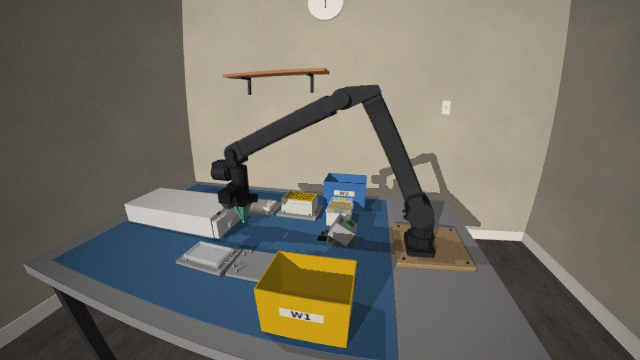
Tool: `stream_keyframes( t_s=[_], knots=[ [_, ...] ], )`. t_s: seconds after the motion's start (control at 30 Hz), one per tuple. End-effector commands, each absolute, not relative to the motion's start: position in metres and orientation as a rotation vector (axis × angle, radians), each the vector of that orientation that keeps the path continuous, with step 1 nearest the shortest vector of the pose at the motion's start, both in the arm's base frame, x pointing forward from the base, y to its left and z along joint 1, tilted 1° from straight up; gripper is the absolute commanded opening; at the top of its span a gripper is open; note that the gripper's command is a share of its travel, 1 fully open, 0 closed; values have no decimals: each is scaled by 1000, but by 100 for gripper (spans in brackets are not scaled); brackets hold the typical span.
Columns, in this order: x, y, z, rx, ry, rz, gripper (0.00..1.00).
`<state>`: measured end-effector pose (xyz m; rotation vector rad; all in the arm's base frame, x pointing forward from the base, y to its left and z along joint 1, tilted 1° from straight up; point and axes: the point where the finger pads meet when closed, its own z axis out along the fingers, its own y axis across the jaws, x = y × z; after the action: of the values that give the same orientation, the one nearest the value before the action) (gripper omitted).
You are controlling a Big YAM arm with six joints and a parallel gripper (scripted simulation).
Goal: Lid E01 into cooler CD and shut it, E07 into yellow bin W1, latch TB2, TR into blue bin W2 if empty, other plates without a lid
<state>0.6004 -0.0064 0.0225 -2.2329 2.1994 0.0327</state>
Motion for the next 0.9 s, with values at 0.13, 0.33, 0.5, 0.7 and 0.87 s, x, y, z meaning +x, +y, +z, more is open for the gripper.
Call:
stream_keyframes(
  t_s=[0.13, 0.33, 0.5, 0.7, 0.87],
  knots=[
    [601, -6, 48, -2194, 2181, -34, 0],
    [592, -7, 39, -2201, 2188, -18, 0],
    [589, -8, 47, -2195, 2181, -33, 0],
    [581, -9, 46, -2195, 2182, -32, 0],
    [573, -10, 38, -2202, 2189, -16, 0]
  ],
)
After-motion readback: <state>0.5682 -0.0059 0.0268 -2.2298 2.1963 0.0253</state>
